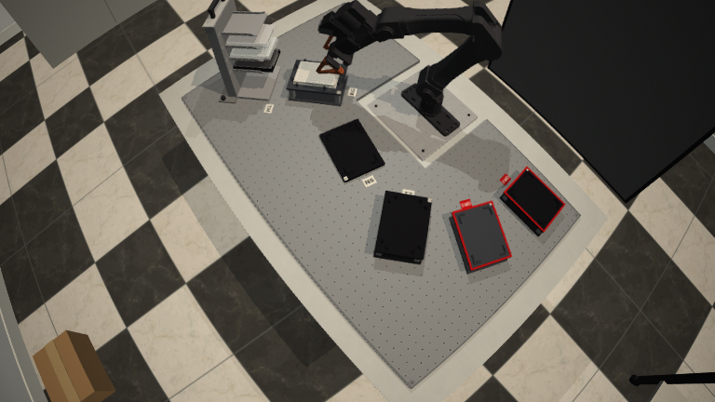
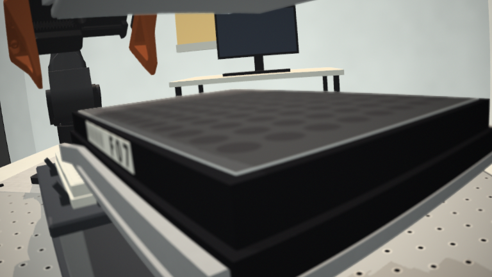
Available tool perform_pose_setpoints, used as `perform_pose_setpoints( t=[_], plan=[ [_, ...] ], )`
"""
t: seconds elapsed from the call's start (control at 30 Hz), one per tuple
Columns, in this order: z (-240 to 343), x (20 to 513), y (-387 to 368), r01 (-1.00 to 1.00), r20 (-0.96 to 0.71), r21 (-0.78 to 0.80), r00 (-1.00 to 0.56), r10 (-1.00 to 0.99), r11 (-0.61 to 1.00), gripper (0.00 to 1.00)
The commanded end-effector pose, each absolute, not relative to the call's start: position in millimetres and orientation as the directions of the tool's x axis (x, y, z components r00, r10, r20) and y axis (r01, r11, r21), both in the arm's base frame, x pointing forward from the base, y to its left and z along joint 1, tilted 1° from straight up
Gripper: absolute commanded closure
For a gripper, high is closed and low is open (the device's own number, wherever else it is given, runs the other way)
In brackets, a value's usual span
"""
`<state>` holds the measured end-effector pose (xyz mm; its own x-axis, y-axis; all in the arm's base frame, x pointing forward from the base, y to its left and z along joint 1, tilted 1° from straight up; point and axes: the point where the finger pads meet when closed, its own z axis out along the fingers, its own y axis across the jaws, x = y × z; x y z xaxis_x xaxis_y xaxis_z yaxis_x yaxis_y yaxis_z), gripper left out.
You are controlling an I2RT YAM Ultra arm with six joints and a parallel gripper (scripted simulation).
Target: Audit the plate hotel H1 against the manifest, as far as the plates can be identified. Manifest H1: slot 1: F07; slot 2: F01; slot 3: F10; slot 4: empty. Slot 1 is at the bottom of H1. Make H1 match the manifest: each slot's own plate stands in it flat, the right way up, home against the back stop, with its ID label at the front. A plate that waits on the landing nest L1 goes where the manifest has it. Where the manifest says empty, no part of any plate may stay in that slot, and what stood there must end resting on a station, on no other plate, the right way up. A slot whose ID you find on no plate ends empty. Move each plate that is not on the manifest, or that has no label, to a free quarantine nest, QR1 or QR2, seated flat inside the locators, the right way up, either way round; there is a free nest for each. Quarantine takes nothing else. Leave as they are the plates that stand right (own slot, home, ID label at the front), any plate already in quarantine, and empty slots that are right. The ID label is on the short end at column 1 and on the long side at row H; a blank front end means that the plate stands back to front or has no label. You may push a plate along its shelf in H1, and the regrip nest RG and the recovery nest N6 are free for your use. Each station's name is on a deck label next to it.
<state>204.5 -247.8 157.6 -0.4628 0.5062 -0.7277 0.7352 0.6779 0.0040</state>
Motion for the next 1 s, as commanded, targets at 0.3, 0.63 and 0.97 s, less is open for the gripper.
perform_pose_setpoints(
  t=[0.3, 0.63, 0.97],
  plan=[
    [158.4, 222.3, -268.1, 0.741, -0.463, -0.002, -0.596, 0.656, 0.672, 0.0],
    [157.8, 222.5, -267.4, 0.739, -0.265, -0.004, -0.65, 0.712, 0.674, 0.0],
    [157.2, 220.5, -268.3, 0.743, -0.055, -0.005, -0.669, 0.741, 0.67, 0.0]
  ],
)
